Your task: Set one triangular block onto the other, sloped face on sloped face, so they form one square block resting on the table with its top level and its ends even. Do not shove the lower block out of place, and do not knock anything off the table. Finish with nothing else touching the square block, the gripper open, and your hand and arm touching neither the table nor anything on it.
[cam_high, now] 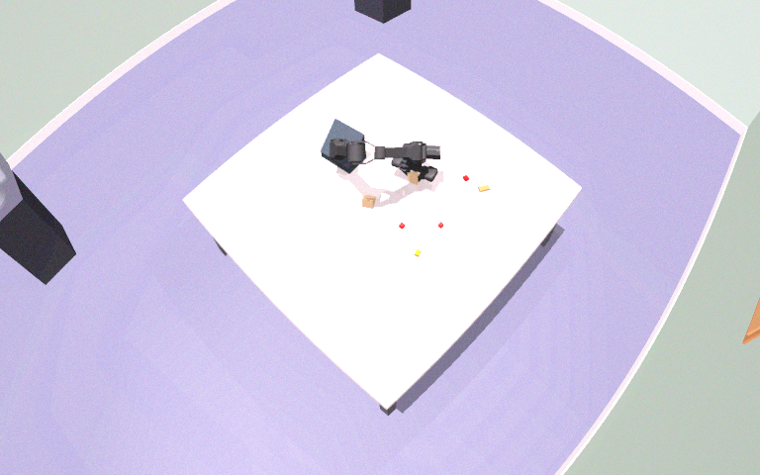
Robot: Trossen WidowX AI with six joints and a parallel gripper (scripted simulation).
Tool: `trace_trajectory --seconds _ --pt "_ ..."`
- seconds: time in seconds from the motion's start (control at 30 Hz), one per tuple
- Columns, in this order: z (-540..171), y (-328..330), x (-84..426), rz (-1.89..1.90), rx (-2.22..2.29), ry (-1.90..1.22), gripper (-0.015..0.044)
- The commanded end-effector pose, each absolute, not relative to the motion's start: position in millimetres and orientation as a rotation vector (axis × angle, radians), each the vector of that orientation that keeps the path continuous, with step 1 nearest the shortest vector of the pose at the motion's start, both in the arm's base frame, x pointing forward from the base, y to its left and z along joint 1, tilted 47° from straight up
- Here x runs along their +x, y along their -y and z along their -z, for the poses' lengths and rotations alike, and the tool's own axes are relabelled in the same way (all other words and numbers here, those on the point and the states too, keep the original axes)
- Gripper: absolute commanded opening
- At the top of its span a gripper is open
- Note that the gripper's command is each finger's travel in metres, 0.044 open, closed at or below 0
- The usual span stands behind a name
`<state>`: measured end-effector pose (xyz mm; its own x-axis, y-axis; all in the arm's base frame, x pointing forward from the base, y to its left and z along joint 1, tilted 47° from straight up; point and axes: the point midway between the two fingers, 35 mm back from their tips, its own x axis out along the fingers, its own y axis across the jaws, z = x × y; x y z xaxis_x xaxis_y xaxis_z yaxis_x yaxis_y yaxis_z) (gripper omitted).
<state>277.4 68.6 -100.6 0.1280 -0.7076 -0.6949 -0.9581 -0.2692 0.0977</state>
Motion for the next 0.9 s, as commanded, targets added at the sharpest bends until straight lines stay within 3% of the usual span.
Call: trace_trajectory --seconds 0.0,0.2,0.73,0.87 --pt "101.1 -66.5 275.6 -0.924 -2.047 -1.616 0.0" --pt "101.1 -66.5 275.6 -0.924 -2.047 -1.616 0.0" --pt "100.9 -67.9 276.7 -0.921 -2.04 -1.612 0.042" --pt "100.9 -67.9 276.7 -0.921 -2.04 -1.612 0.044"
